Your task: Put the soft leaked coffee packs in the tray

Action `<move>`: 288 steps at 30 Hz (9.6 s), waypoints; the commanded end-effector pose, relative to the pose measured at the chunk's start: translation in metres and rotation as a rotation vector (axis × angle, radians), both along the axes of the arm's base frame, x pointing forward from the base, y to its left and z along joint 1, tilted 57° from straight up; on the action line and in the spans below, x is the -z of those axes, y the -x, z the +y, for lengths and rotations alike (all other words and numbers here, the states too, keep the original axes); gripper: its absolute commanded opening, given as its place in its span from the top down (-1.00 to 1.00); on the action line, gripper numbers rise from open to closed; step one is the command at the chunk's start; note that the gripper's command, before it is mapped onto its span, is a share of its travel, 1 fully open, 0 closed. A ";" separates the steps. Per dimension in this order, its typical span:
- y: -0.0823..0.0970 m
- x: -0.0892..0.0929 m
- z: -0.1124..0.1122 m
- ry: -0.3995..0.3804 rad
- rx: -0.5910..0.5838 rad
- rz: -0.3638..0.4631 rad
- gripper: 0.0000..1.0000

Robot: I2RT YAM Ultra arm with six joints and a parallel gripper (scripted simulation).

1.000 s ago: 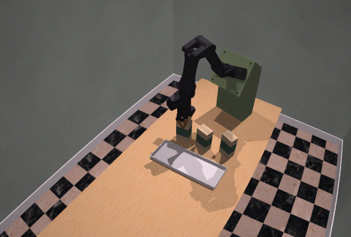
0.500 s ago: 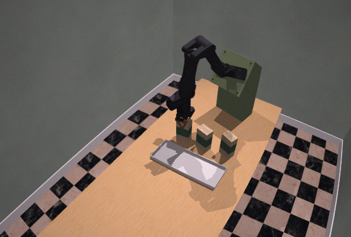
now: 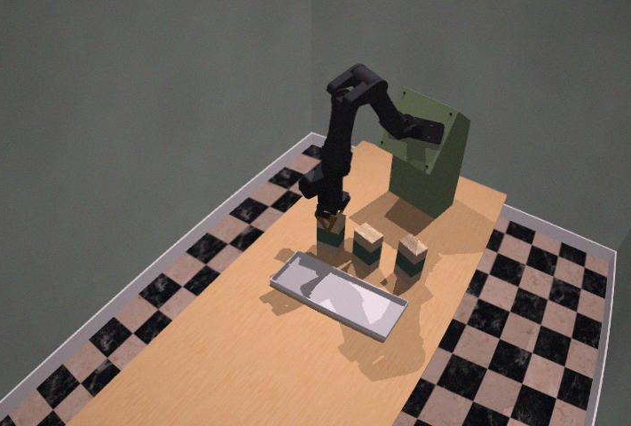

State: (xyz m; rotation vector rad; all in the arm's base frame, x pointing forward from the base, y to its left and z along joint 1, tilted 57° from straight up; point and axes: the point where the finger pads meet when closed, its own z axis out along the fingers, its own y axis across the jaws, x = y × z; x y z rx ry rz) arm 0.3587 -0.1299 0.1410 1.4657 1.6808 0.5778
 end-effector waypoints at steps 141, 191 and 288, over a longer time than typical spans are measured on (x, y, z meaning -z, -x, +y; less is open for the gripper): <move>0.046 -0.041 0.005 0.019 0.016 -0.020 0.48; -0.043 -0.178 0.027 0.018 0.012 -0.046 0.48; -0.082 -0.159 0.018 0.023 0.013 -0.062 0.48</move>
